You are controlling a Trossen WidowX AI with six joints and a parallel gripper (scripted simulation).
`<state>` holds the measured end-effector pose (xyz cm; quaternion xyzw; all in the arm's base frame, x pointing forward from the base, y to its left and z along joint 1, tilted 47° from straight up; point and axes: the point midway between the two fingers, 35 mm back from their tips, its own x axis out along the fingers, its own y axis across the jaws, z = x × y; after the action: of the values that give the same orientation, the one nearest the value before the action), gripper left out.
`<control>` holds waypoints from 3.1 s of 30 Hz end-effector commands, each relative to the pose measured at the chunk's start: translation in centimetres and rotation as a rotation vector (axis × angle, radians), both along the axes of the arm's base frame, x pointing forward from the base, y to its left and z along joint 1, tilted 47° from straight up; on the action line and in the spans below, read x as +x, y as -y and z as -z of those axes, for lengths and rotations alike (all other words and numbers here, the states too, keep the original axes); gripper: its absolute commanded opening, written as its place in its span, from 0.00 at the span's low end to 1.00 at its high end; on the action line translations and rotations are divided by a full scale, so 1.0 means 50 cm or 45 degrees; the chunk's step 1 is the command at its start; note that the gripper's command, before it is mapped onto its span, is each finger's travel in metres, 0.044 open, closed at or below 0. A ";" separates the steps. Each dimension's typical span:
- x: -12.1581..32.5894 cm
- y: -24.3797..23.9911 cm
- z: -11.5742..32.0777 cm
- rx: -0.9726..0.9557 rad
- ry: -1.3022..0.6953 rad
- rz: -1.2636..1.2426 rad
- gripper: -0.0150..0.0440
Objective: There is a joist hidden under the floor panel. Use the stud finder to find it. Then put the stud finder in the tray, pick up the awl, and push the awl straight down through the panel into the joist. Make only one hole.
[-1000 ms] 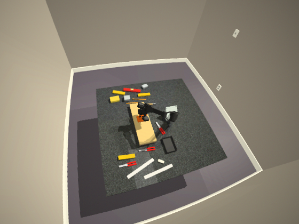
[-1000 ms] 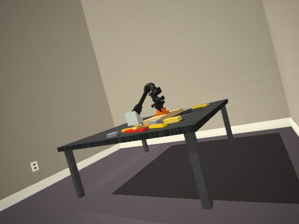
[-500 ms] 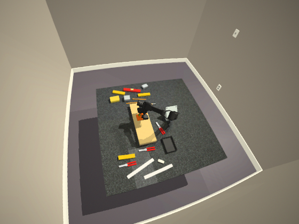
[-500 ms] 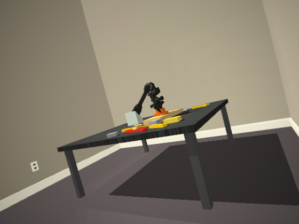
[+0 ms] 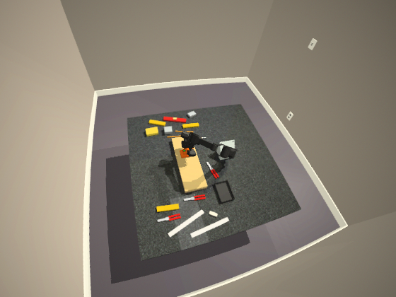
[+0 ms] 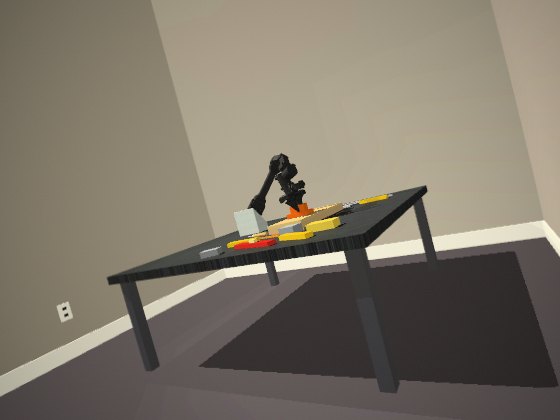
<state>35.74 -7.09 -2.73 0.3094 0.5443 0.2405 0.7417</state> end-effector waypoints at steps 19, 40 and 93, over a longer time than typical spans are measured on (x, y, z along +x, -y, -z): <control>0.000 0.045 0.046 -0.008 -0.003 0.000 0.25; 0.000 0.085 0.086 -0.010 -0.002 0.000 0.25; 0.003 0.186 0.186 -0.016 0.000 0.000 0.25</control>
<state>35.99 -15.99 -11.59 0.3061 0.5445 0.2382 0.7437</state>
